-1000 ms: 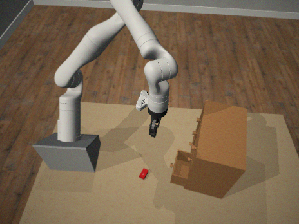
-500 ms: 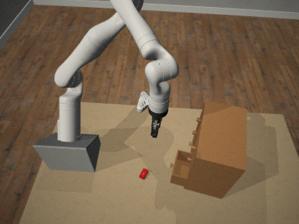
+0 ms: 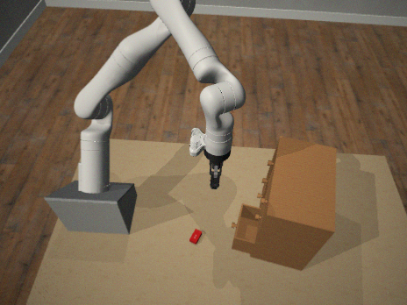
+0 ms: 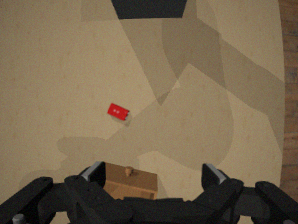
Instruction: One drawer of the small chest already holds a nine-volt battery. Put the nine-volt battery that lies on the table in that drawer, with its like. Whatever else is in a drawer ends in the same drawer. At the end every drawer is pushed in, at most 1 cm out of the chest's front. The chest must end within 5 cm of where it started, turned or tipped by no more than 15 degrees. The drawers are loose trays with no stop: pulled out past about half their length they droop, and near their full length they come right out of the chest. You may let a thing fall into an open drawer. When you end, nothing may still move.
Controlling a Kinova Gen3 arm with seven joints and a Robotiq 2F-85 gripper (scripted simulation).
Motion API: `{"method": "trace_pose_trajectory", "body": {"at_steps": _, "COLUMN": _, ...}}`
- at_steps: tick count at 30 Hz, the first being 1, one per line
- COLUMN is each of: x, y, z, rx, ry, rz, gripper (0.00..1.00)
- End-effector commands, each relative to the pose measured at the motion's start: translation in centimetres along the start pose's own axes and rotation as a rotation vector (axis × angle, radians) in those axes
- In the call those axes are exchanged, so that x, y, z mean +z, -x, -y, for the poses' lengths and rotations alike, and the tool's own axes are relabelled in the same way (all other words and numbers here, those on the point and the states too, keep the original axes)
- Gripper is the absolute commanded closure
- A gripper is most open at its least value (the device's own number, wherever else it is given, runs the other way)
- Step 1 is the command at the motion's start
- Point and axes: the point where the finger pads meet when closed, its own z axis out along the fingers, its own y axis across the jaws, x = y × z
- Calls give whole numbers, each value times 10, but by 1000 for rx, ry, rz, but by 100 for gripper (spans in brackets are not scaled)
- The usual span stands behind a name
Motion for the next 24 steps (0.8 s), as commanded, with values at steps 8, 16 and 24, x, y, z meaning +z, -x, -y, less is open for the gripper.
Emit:
{"method": "trace_pose_trajectory", "body": {"at_steps": 8, "x": 5, "y": 6, "z": 2, "rx": -127, "ry": -4, "rz": 1, "gripper": 0}}
{"method": "trace_pose_trajectory", "body": {"at_steps": 16, "x": 10, "y": 10, "z": 2, "rx": -229, "ry": -8, "rz": 1, "gripper": 0}}
{"method": "trace_pose_trajectory", "body": {"at_steps": 24, "x": 16, "y": 17, "z": 4, "rx": -385, "ry": -14, "rz": 0, "gripper": 0}}
